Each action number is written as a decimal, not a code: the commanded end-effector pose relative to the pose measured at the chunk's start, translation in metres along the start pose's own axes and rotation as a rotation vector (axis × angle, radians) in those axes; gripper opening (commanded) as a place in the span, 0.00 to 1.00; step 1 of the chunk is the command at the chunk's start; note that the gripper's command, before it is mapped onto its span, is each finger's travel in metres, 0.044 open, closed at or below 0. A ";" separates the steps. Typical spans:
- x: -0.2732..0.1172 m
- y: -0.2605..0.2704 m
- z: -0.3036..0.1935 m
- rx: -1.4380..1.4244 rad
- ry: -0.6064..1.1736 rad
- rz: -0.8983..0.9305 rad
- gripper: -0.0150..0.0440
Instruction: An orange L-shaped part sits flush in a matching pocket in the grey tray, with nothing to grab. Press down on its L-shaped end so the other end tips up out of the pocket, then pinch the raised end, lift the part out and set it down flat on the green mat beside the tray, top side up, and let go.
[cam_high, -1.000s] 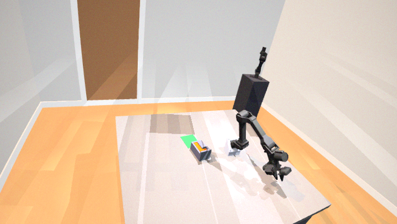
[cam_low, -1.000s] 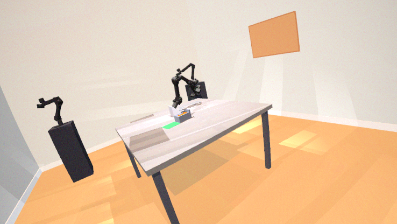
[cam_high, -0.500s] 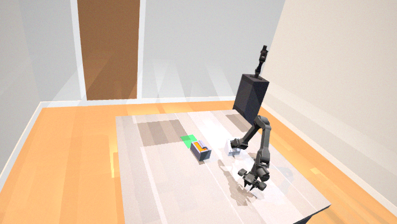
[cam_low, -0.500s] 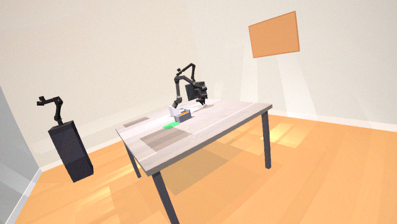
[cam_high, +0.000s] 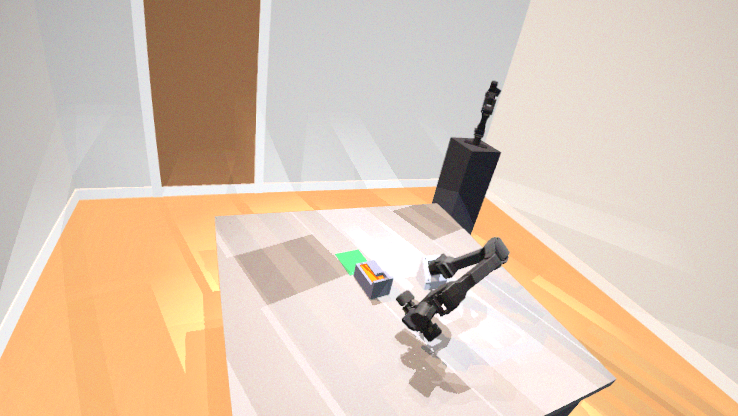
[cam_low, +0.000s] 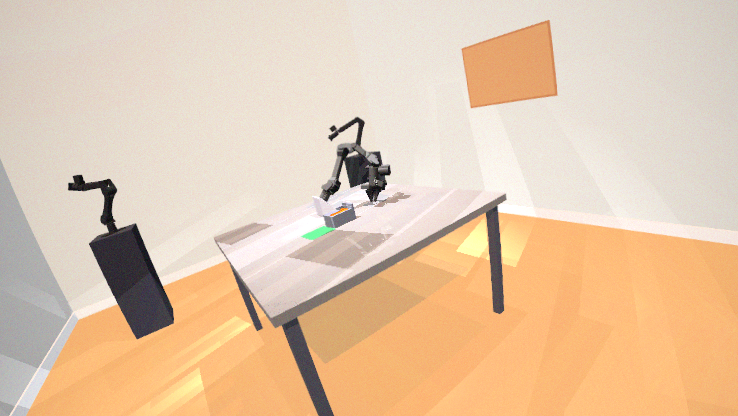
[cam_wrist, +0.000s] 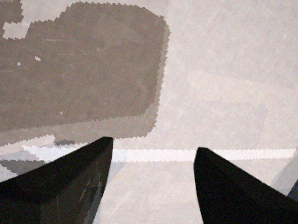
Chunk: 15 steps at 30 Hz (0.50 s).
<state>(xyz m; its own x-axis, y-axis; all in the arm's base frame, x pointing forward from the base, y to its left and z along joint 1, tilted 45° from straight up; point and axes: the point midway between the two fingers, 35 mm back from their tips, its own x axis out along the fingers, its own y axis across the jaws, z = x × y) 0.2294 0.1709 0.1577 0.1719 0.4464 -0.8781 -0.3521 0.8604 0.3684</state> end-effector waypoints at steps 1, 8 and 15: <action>0.000 -0.051 0.004 0.036 0.077 -0.001 0.56; -0.010 -0.130 -0.006 0.119 0.151 0.084 0.56; -0.030 -0.200 -0.031 0.221 0.107 0.237 0.56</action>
<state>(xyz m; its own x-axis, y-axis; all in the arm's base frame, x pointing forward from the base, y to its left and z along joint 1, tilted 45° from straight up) 0.2682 0.0121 0.1061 -0.0121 0.5480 -0.8364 -0.1966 0.8188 0.5393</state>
